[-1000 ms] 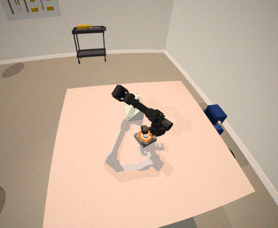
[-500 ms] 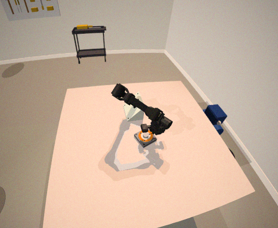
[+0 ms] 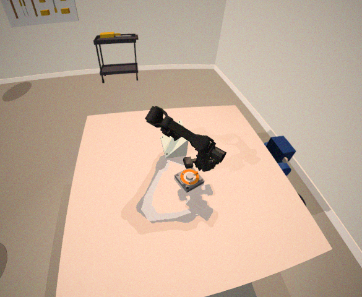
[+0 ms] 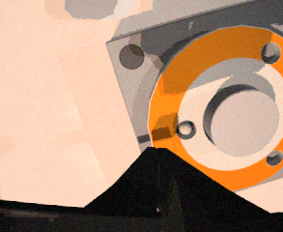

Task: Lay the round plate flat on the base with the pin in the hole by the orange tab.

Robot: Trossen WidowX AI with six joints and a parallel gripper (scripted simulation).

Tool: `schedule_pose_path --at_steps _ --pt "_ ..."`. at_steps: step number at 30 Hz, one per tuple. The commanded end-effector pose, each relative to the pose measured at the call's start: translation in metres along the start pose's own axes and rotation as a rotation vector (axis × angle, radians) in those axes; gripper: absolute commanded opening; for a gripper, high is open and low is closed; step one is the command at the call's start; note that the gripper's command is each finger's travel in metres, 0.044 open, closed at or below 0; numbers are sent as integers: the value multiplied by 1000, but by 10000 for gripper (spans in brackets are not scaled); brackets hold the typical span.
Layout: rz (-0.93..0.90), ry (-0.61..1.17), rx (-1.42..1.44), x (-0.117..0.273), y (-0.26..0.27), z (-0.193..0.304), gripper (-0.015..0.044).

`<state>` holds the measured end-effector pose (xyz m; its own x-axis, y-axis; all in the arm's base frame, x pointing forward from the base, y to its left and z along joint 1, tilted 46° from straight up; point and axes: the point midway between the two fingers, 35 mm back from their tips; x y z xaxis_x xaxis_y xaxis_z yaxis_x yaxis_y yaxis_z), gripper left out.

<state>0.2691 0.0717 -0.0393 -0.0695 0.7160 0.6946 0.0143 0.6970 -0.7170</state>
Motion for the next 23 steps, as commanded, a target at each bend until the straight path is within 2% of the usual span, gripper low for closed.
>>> schedule_pose_path --at_steps 1,3,23 --pt "-11 -9 -14 20 -1 0 0" --pt "-4 -8 -1 11 1 0 0" --pt "-4 -8 -1 11 1 0 0"
Point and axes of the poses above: the point midway between the two fingers, 35 mm back from their tips, its own x axis back along the fingers, its own y axis across the jaws, z = x × y, and after that the axes turned 3 degrees about -x, right-handed
